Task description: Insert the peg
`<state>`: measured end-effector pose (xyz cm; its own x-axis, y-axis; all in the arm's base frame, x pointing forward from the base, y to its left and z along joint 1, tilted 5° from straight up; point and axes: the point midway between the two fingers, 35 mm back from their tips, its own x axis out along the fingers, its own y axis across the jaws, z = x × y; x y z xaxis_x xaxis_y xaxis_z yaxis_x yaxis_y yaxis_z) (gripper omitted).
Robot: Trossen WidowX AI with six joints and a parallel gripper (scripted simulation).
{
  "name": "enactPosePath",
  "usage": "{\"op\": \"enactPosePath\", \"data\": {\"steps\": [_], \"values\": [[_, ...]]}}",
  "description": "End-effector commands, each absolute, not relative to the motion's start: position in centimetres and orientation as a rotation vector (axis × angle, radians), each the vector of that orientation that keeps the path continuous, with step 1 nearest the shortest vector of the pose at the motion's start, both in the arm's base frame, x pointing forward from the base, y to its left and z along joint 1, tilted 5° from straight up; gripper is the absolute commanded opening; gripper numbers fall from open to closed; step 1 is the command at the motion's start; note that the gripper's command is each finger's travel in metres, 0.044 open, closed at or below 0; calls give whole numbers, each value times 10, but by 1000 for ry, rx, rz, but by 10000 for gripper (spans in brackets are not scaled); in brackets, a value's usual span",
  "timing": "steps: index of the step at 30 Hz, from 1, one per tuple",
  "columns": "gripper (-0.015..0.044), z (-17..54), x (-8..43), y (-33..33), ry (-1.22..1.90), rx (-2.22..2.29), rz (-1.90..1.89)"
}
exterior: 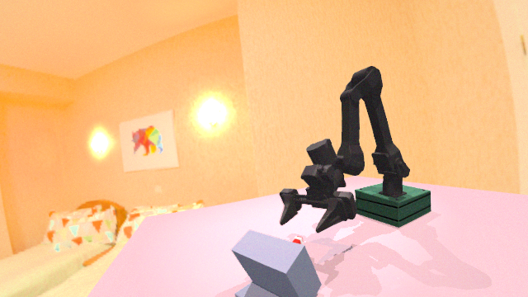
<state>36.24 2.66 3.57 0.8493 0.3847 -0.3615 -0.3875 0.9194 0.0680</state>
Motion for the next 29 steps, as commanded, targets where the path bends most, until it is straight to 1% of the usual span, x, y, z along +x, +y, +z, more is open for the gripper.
{"op": "enactPosePath", "data": {"steps": [1, 29], "values": [[440, 37, 357, 25, 382, -9, 411], [440, 49, 336, 11, 379, -9, 410]]}}
